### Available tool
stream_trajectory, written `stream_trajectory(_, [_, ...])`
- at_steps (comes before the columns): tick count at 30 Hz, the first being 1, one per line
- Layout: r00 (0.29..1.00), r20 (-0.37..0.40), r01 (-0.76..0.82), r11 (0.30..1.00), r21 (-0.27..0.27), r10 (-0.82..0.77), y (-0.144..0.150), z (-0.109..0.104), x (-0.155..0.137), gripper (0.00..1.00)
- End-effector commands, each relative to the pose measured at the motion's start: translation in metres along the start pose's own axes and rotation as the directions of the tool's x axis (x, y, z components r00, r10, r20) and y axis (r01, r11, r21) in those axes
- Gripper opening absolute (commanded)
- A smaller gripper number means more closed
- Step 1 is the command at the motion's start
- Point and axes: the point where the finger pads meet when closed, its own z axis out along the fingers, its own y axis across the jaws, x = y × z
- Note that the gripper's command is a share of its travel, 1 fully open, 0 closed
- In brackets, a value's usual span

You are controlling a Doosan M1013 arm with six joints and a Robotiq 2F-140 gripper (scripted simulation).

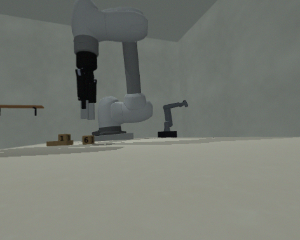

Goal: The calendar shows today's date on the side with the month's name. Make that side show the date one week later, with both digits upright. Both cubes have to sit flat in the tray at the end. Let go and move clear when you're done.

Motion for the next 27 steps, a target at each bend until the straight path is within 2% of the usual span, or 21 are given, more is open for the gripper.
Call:
stream_trajectory(1, [1.0, 0.0, 0.0, 1.0, 0.0, 0.0, 0.0, 0.0, 0.0, 0.36])
stream_trajectory(17, [1.0, 0.0, 0.0, 1.0, 0.0, 0.0, 0.0, 0.008, 0.0, 0.36])
stream_trajectory(27, [1.0, 0.0, 0.0, 1.0, 0.0, 0.0, 0.0, 0.022, 0.0, 0.36])
